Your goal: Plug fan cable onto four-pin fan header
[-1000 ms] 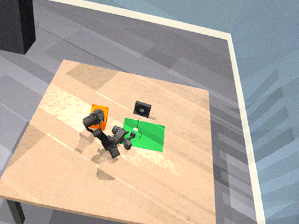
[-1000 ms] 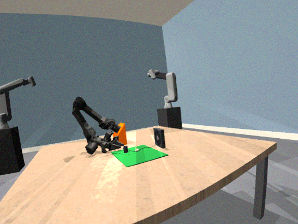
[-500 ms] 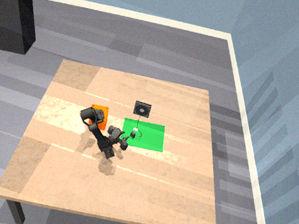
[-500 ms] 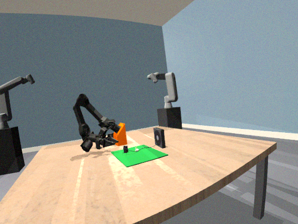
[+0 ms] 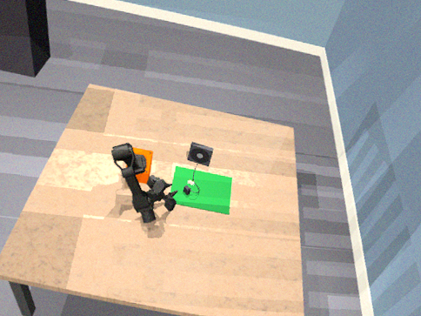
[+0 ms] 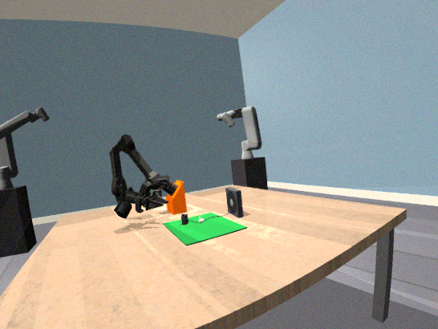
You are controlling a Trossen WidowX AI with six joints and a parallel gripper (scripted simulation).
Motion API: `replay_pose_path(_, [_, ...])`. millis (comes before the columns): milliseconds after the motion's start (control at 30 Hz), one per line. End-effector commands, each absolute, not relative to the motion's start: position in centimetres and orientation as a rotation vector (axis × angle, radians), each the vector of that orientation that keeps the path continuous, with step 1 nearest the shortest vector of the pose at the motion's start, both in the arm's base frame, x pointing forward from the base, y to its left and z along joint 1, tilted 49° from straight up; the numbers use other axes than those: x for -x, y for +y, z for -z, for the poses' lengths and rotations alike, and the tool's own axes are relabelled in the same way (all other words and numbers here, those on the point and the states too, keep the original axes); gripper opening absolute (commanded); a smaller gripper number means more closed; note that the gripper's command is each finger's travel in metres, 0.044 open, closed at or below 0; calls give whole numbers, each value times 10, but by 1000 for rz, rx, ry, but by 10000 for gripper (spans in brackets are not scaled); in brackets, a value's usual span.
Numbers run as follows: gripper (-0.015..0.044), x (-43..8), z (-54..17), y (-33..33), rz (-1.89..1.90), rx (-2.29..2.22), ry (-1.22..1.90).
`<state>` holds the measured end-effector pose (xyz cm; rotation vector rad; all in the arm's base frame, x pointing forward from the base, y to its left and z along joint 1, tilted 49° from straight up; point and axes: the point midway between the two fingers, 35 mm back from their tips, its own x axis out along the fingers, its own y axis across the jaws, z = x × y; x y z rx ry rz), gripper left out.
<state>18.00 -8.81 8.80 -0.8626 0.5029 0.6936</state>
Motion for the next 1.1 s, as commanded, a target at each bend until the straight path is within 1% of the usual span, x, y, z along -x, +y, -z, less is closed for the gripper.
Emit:
replay_pose_path(0, [205,-179,-86,-85,-724,826,552])
replay_pose_path(567, [205,-172,-64,-63,-864,614,890])
replay_pose_path(1067, [205,-163,-52,-52,-881,528,1219])
